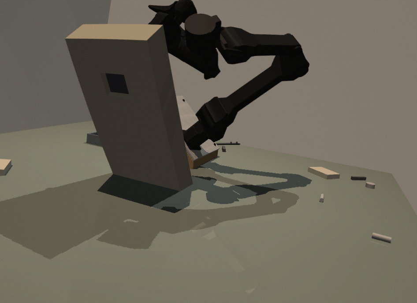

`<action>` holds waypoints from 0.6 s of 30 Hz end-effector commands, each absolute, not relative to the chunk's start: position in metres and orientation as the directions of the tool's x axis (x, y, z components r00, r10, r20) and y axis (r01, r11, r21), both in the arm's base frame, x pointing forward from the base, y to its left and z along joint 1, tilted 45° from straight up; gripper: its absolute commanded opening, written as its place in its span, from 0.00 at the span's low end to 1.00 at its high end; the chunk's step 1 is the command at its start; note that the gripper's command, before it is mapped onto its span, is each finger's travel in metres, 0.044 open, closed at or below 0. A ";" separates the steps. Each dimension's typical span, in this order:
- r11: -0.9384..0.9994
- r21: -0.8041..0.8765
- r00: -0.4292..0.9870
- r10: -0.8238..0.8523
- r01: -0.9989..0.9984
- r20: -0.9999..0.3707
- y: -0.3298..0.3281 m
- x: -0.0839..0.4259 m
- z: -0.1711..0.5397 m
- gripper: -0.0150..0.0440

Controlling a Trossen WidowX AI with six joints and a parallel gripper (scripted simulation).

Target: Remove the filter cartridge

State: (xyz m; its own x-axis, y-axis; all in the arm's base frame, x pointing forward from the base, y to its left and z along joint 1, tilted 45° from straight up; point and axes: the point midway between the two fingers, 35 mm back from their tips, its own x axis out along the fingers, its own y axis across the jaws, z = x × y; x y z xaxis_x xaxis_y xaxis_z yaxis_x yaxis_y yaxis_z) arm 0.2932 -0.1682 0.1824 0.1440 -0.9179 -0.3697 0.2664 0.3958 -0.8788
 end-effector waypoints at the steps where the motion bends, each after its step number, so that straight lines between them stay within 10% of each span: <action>1: 0.409 -0.874 0.147 -0.912 0.264 -0.382 -0.169 0.294 0.181 0.89; 11: 0.938 -0.306 0.335 -0.345 0.163 -0.877 -0.161 0.304 0.106 0.44; 18: 0.957 0.286 0.526 0.219 0.049 -0.822 -0.126 0.306 0.111 0.41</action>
State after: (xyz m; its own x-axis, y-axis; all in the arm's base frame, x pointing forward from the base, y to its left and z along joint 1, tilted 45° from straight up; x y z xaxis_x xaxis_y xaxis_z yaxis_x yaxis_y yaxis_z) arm 0.3036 -0.1542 0.1018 0.3676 -0.2337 -0.9001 0.1494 0.9702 -0.1909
